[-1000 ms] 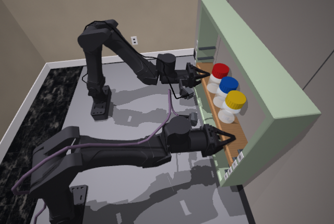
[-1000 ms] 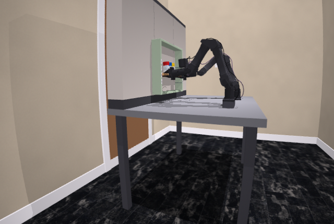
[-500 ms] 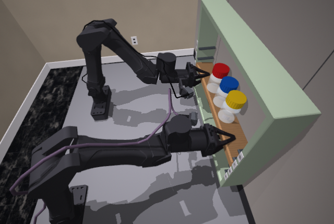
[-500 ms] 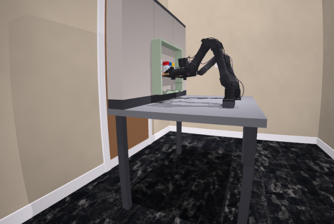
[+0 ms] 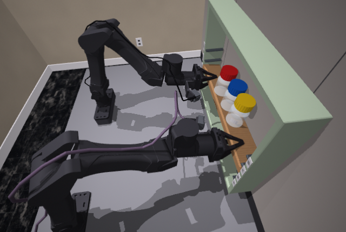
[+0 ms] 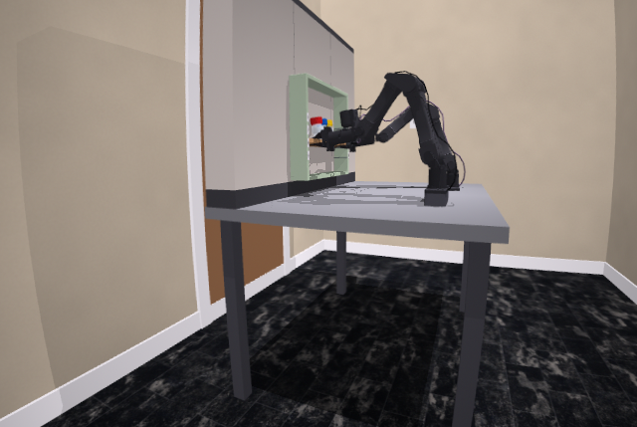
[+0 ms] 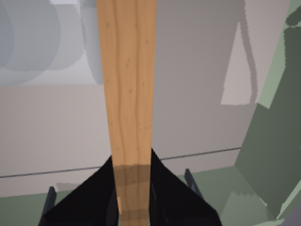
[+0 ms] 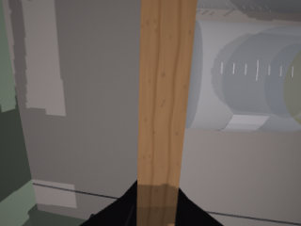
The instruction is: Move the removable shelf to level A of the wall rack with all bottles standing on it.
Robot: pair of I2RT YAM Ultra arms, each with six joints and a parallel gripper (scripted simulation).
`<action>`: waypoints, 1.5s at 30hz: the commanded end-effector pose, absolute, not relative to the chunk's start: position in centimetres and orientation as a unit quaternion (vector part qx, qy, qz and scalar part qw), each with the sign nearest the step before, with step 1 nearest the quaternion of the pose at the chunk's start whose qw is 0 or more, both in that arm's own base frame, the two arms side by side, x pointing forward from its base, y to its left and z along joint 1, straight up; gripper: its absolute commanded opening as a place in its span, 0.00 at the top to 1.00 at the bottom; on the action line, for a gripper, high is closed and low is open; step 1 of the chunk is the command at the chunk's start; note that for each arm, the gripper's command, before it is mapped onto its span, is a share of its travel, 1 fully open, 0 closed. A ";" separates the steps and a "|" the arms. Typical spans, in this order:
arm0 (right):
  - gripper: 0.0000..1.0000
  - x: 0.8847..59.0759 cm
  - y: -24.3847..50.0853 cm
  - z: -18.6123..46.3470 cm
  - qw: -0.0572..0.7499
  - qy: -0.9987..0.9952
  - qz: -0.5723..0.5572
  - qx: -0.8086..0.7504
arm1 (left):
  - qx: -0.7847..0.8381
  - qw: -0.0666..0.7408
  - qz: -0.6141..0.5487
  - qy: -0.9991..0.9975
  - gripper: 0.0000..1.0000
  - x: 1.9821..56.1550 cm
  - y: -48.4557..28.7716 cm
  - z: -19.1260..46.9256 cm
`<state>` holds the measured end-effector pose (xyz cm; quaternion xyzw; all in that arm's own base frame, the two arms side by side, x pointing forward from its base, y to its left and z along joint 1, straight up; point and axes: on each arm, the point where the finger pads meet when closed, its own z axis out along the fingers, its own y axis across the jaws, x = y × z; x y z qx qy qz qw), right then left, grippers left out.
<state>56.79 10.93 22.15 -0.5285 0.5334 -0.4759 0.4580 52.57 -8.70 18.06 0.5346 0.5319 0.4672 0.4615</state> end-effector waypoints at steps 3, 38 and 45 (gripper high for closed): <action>1.00 57.3 10.6 28.4 0.492 0.507 -0.507 -0.492 | 0.500 0.500 0.500 0.500 1.00 53.4 -8.7 24.3; 1.00 55.4 10.6 29.6 0.492 0.507 -0.507 -0.492 | 0.500 0.500 0.500 0.500 1.00 51.5 -8.7 25.5; 1.00 54.7 10.7 29.3 0.492 0.507 -0.507 -0.492 | 0.500 0.500 0.500 0.500 1.00 50.8 -8.7 25.1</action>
